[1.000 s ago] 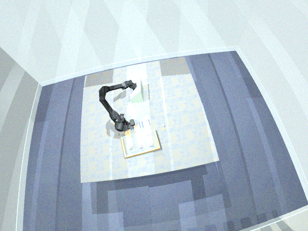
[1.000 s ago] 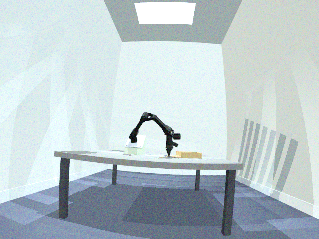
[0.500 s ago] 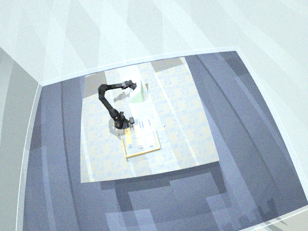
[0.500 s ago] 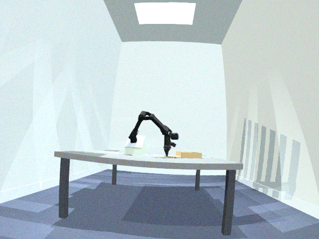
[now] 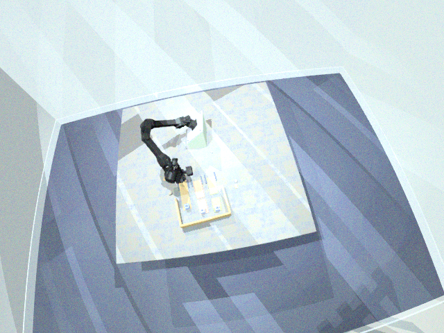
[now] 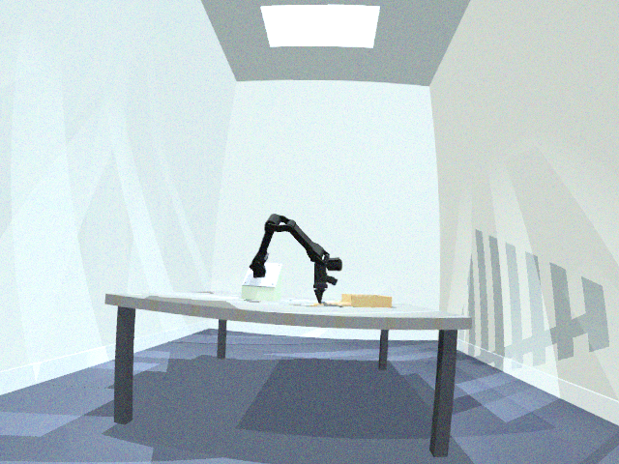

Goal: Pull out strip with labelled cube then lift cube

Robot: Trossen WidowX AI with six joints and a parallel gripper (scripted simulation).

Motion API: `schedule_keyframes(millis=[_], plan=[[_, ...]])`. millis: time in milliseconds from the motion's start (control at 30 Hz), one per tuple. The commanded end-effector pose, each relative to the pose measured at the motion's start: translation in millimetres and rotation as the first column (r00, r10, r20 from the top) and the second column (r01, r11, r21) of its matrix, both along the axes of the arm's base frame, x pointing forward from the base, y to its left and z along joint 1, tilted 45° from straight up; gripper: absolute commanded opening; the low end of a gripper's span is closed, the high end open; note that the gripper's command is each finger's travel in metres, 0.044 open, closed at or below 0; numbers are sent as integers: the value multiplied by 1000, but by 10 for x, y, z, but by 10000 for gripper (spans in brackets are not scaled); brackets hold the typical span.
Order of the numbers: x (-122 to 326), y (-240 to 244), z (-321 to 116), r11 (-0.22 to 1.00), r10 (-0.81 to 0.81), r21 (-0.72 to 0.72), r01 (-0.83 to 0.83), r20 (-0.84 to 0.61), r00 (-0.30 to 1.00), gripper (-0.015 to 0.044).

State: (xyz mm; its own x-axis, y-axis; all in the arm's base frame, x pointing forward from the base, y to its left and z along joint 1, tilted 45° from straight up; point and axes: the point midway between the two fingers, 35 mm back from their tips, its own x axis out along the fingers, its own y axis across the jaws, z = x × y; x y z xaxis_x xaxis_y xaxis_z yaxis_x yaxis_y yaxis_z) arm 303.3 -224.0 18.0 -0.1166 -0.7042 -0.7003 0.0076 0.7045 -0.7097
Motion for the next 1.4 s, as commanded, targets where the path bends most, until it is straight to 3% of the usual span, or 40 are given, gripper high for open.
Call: schedule_keyframes(millis=[0, 1367], plan=[[-164, -45, -26, 1000, -21, 2, 21, -20, 1000, 0], [-734, 4, 39, 1000, -21, 3, 21, -24, 999, 0]])
